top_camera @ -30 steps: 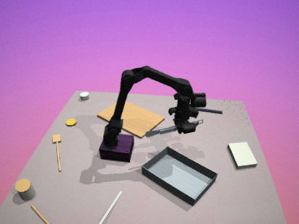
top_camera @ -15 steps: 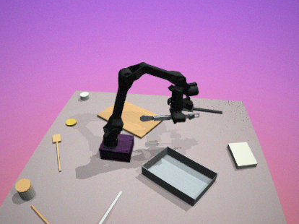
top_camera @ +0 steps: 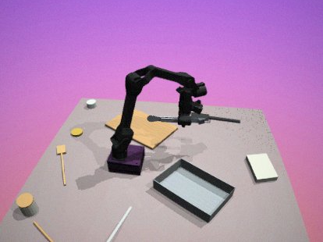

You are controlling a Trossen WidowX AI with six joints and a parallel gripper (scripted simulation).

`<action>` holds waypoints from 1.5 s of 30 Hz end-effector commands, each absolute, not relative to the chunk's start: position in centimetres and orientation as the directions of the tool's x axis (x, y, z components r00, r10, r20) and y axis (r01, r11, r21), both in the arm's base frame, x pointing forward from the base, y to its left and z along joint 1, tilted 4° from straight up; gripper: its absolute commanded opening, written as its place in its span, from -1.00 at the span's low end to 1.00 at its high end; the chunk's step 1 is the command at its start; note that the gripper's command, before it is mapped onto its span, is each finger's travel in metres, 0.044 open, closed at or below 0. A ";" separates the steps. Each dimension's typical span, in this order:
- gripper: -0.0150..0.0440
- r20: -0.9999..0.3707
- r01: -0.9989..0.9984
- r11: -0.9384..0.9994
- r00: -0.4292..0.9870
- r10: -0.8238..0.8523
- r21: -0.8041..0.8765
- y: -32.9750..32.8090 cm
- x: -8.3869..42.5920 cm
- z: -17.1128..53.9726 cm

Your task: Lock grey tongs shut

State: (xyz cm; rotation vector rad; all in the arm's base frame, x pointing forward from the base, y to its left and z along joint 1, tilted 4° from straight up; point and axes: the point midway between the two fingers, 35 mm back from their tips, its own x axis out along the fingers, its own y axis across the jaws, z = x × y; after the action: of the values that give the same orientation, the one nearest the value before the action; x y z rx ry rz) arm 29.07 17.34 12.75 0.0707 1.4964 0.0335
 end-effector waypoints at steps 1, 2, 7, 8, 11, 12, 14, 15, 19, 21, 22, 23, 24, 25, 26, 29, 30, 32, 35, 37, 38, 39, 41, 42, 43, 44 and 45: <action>-1.00 -0.995 0.050 0.997 0.072 0.062 0.066 18.4 28.3 12.7; -1.00 -0.995 0.065 0.996 0.072 0.063 0.067 18.8 28.0 12.7; -1.00 -0.995 0.143 0.987 0.069 0.065 0.074 21.1 26.3 12.7; -1.00 -0.996 0.158 0.985 0.069 0.065 0.075 21.6 26.0 12.6; -1.00 -0.996 0.205 0.976 0.068 0.065 0.078 22.8 24.9 12.6; -1.00 -0.996 0.221 0.972 0.067 0.065 0.078 23.2 24.5 12.6; -1.00 -0.996 0.249 0.965 0.067 0.066 0.081 24.0 23.7 12.6; -1.00 -0.996 0.265 0.961 0.067 0.066 0.081 24.4 23.3 12.6; -1.00 -0.996 0.324 0.942 0.066 0.066 0.084 25.9 21.6 12.6; -1.00 -0.996 0.355 0.931 0.065 0.067 0.086 26.6 20.8 12.6; -1.00 -0.996 0.369 0.925 0.065 0.067 0.086 27.0 20.3 12.6; -1.00 -0.996 0.384 0.919 0.065 0.067 0.087 27.3 19.9 12.6; -1.00 -0.996 0.399 0.913 0.065 0.067 0.088 27.6 19.4 12.5; -1.00 -0.996 0.414 0.906 0.064 0.067 0.088 28.0 19.0 12.5; -1.00 -0.996 0.428 0.899 0.064 0.068 0.089 28.3 18.5 12.5; -1.00 -0.996 0.471 0.878 0.063 0.068 0.090 29.2 17.1 12.5; -1.00 -0.996 0.485 0.870 0.063 0.069 0.091 29.4 16.6 12.5; -1.00 -0.996 0.513 0.854 0.063 0.069 0.091 30.0 15.6 12.5; -1.00 -0.996 0.551 0.829 0.062 0.070 0.093 30.7 14.1 12.5; -1.00 -0.996 0.578 0.811 0.062 0.070 0.093 31.2 13.1 12.4; -1.00 -0.996 0.591 0.801 0.062 0.071 0.094 31.4 12.6 12.4; -1.00 -0.996 0.604 0.792 0.062 0.071 0.094 31.6 12.0 12.4; -1.00 -0.996 0.629 0.772 0.061 0.072 0.095 32.0 11.0 12.4; -1.00 -0.995 0.641 0.761 0.061 0.072 0.095 32.1 10.5 12.4; -1.00 -0.995 0.654 0.751 0.061 0.073 0.095 32.3 9.9 12.4; -1.00 -0.995 0.665 0.740 0.062 0.074 0.096 32.5 9.4 12.4; -1.00 -0.995 0.677 0.729 0.062 0.074 0.096 32.6 8.9 12.4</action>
State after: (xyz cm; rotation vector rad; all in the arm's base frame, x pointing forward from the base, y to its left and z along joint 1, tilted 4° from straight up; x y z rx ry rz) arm 10.30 32.17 12.41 0.6176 1.4703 -0.4773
